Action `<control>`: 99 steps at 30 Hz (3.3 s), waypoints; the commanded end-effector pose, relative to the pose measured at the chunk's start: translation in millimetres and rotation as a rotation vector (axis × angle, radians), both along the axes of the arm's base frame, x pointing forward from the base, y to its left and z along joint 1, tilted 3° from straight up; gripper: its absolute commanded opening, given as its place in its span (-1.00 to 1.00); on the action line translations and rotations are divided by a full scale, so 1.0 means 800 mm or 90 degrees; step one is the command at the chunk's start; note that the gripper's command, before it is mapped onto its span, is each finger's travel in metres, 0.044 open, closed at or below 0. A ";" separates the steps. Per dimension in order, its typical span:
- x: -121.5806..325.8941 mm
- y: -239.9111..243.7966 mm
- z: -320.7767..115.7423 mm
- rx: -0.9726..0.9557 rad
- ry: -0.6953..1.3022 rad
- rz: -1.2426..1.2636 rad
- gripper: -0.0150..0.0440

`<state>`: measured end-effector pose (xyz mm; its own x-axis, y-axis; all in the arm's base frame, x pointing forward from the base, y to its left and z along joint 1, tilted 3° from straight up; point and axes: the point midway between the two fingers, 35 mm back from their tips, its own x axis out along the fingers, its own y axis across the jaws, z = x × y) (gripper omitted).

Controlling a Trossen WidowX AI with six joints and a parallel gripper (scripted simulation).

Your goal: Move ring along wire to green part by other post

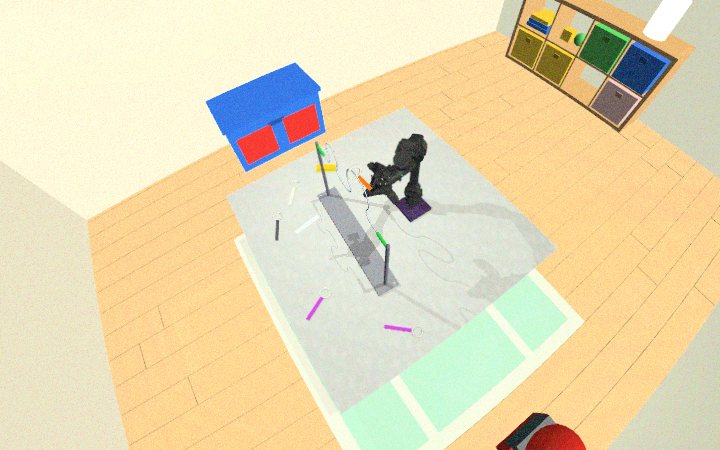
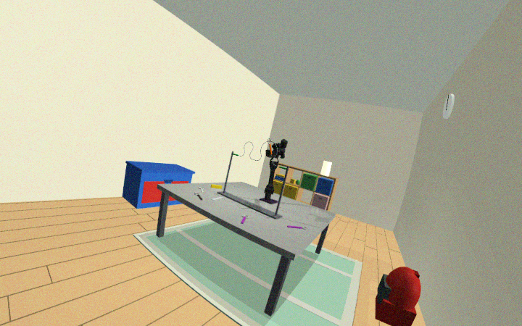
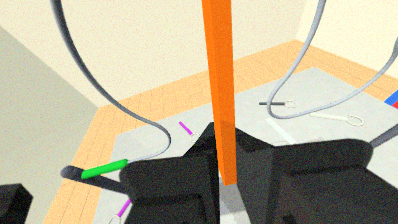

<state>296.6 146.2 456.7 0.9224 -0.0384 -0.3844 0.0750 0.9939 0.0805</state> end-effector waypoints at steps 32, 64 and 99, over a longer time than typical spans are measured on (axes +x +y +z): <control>0.002 -0.020 0.000 -0.294 -0.010 -0.011 -1.00; 0.002 -0.037 0.010 -0.553 -0.021 -0.021 -1.00; 0.002 -0.049 0.027 -0.832 -0.032 -0.031 -1.00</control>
